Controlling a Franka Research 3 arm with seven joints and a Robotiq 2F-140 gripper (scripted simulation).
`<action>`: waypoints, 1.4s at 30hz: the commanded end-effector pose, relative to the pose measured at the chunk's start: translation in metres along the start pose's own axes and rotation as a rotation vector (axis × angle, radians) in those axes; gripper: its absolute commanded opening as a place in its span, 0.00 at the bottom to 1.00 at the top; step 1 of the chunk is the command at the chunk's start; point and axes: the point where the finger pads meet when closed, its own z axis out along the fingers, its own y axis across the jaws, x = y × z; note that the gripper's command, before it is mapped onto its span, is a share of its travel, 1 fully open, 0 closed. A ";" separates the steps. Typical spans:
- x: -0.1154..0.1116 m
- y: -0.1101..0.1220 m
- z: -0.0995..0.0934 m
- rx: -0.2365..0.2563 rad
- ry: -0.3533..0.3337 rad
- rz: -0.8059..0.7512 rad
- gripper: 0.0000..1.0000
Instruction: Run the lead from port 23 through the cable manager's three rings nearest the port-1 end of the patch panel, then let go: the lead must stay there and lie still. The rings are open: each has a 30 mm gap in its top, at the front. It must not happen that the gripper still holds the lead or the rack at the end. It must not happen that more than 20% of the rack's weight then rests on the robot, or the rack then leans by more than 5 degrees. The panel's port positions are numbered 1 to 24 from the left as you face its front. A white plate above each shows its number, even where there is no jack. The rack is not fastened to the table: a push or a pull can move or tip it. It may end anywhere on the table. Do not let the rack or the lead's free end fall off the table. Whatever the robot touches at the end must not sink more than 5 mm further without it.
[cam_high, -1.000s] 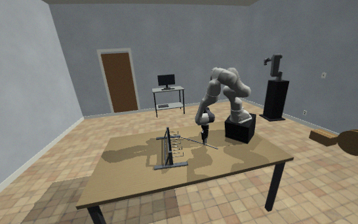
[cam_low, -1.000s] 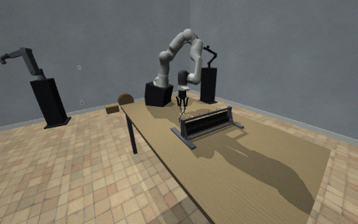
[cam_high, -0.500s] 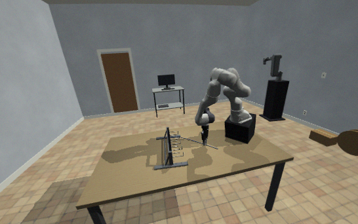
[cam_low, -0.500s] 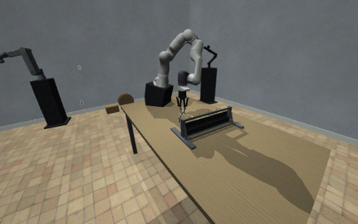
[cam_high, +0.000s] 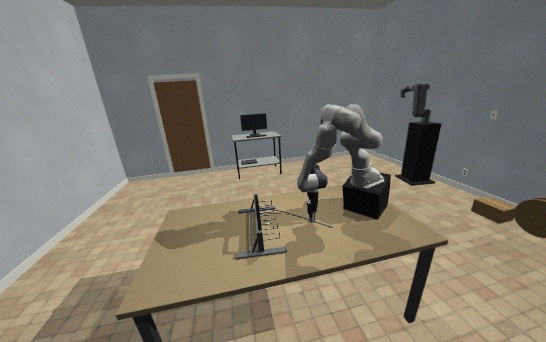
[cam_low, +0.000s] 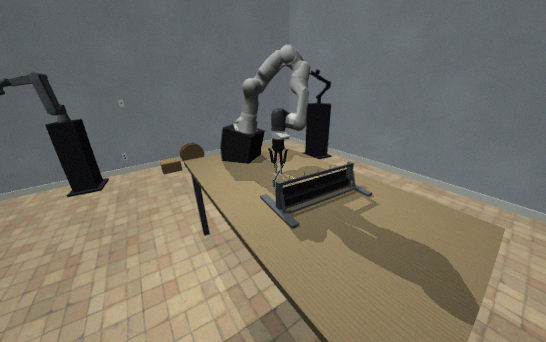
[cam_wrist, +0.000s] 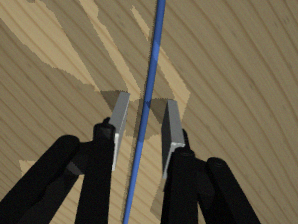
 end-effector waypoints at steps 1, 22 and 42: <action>-0.001 -0.001 0.001 0.003 -0.001 -0.006 0.20; -0.001 -0.001 0.001 0.003 -0.001 -0.006 0.20; -0.001 -0.001 0.001 0.003 -0.001 -0.006 0.00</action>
